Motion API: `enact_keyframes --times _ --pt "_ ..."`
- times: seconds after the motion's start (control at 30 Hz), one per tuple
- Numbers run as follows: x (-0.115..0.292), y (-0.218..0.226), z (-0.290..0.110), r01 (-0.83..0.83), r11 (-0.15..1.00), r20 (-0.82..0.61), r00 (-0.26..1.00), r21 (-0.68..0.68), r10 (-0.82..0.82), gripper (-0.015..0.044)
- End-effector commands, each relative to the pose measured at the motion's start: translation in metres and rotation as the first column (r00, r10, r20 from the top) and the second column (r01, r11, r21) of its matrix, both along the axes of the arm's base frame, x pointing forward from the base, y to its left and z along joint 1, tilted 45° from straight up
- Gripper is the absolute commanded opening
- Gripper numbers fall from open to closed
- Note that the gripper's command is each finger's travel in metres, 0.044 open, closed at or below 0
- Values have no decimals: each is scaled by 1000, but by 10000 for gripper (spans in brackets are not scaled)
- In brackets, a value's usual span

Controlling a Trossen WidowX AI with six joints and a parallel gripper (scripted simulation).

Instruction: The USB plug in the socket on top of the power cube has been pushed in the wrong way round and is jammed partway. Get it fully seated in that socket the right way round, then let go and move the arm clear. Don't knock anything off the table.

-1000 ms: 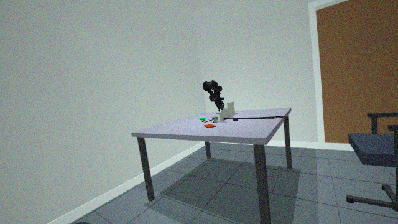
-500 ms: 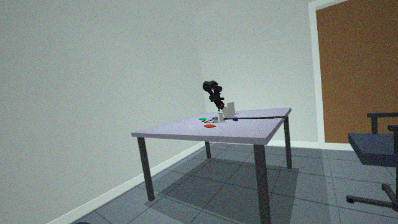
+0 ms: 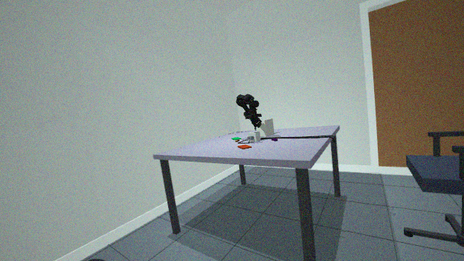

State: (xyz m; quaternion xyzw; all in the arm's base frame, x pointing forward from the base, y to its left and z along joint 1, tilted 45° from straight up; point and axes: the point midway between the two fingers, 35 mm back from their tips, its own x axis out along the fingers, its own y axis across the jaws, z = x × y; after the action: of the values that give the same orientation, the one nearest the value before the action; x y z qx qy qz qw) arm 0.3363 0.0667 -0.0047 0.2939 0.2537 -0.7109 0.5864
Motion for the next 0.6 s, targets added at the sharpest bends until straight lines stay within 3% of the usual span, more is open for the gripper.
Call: enact_keyframes --times 0.0,0.57 --pt "0 -1 0 4 1000 8 1000 -3 -4 0" --pt "0 -3 -1 13 1000 17 1000 -6 -13 0"
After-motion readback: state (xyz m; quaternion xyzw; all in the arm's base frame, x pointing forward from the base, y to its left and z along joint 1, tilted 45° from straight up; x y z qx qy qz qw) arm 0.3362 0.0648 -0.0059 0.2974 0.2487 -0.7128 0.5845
